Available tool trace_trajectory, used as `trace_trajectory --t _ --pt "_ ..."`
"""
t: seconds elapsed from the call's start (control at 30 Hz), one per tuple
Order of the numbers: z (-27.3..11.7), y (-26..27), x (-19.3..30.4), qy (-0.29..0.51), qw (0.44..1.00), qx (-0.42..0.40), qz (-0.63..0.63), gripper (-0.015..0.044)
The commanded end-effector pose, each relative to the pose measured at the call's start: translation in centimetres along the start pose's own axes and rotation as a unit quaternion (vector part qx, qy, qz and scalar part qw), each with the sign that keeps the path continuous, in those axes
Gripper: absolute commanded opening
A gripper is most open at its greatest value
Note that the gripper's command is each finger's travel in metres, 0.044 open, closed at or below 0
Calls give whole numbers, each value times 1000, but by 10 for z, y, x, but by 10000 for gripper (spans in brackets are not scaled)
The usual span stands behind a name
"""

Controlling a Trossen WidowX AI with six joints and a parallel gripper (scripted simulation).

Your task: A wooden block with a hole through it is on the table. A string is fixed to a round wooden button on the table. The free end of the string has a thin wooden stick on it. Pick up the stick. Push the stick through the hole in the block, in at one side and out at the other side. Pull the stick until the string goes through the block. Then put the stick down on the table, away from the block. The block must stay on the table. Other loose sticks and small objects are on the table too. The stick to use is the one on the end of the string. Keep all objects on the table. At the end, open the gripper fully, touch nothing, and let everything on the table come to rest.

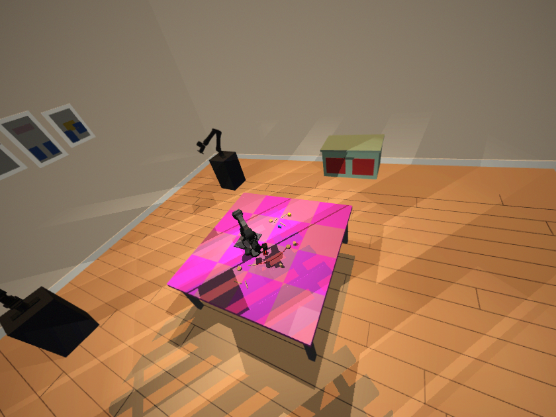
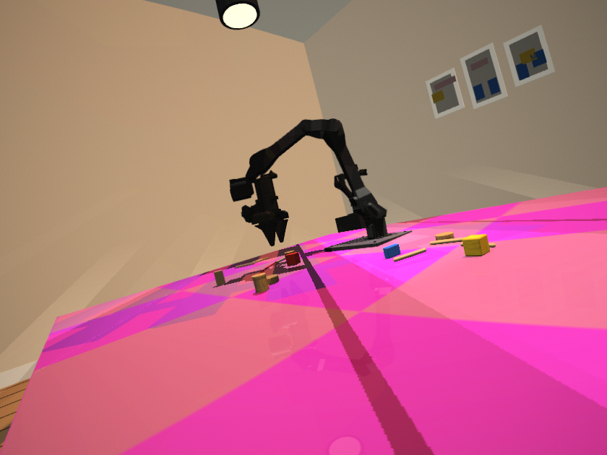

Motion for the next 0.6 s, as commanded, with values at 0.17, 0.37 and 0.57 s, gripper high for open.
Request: trace_trajectory --t 0.17,0.37,0.57 --pt "2 -32 -34 -2 810 6 586 440" --pt "2 -41 -40 -3 691 7 723 440" --pt "2 -43 -42 -4 649 7 761 440"
Point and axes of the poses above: the point midway between the two fingers, 35 mm back from their tips, its own z axis out along the fingers, its own y axis across the jaws, x = y × z, the point moved 7 cm from there along -z, back along the fingers, and after that the axes turned 10 degrees about z, right-handed, at the moved point
